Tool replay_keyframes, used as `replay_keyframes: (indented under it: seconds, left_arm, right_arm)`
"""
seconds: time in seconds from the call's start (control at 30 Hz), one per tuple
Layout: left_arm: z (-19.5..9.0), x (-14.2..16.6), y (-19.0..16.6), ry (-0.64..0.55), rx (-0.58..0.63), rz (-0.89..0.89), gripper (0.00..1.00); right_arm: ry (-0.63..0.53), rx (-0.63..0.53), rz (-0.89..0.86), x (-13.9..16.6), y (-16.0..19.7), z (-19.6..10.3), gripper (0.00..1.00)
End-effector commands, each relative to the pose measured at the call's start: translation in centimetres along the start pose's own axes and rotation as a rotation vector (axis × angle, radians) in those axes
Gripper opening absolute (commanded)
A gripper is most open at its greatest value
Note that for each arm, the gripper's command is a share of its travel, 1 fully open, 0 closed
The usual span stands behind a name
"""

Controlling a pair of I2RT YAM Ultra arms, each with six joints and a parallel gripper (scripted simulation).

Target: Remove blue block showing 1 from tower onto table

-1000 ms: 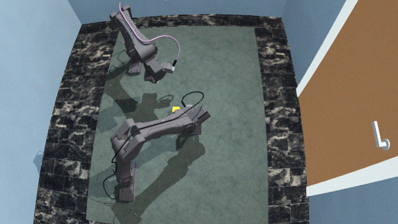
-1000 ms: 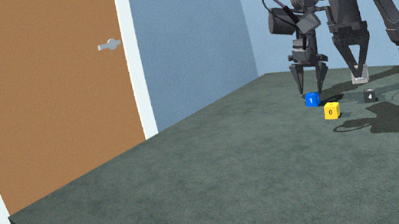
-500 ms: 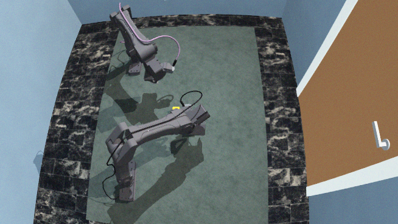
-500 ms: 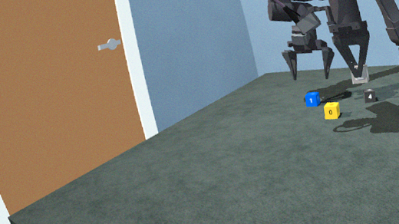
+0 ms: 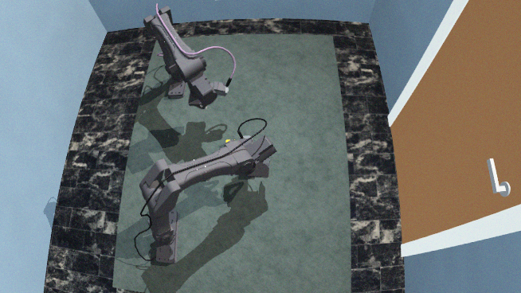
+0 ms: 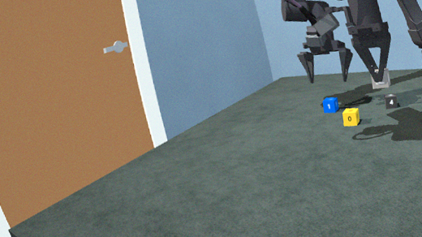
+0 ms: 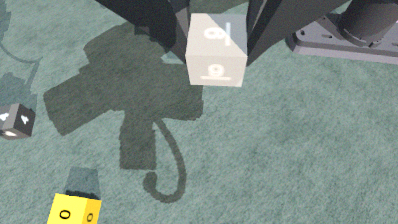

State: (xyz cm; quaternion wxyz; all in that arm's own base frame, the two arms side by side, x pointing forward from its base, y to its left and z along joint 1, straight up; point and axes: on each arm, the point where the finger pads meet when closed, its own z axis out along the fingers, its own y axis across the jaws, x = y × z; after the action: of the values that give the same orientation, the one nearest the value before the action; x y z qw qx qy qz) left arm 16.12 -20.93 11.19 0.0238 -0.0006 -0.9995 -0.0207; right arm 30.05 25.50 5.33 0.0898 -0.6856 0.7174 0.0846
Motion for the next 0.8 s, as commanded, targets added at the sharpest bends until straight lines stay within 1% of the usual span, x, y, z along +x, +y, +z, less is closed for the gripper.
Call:
replay_keyframes:
  seconds: [0.0, 0.03, 0.1, 0.2, 0.37, 0.43, 0.47, 0.53, 0.6, 0.67, 0.77]
  left_arm:
    - [-1.6, -0.8, -0.4, -0.054, 0.048, -0.009, 0.27]
    - [-1.6, -0.8, -0.4, -0.054, 0.048, -0.009, 0.27]
    - [-1.6, -0.8, -0.4, -0.054, 0.048, -0.009, 0.27]
    - [-1.6, -0.8, -0.4, -0.054, 0.048, -0.009, 0.27]
    - [-1.6, -0.8, -0.4, -0.054, 0.048, -0.009, 0.27]
    - [-1.6, -0.8, -0.4, -0.054, 0.048, -0.009, 0.27]
    - [-2.1, -1.0, -0.6, -0.067, 0.065, -0.009, 0.27]
    - [-1.9, -1.4, -1.0, -0.072, 0.070, -0.009, 0.27]
    - [-1.9, -1.4, -1.0, -0.072, 0.070, -0.009, 0.27]
    - [-1.8, -1.9, -1.7, -0.077, 0.078, -0.008, 0.27]
    - [-1.0, -3.3, -3.4, -0.077, 0.076, -0.005, 0.27]
  right_arm:
    - [-0.052, 0.068, 0.040, -1.8, 0.3, -2.3, 1.00]
    - [-0.052, 0.068, 0.040, -1.8, 0.3, -2.3, 1.00]
    - [-0.092, 0.108, 0.076, -3.0, 1.3, -3.8, 1.00]
    - [-0.182, 0.168, 0.119, -4.9, 3.9, -6.9, 1.00]
    - [-0.325, 0.205, 0.159, -6.6, 9.3, -10.6, 1.00]
    - [-0.396, 0.214, 0.170, -6.9, 11.3, -12.4, 1.00]
    - [-0.433, 0.217, 0.178, -7.0, 12.2, -13.2, 1.00]
    - [-0.511, 0.218, 0.193, -7.0, 14.1, -15.0, 1.00]
    - [-0.511, 0.218, 0.193, -7.0, 14.1, -15.0, 1.00]
    - [-0.595, 0.214, 0.211, -6.9, 15.8, -16.8, 1.00]
    - [-0.696, 0.193, 0.232, -6.4, 18.0, -18.7, 1.00]
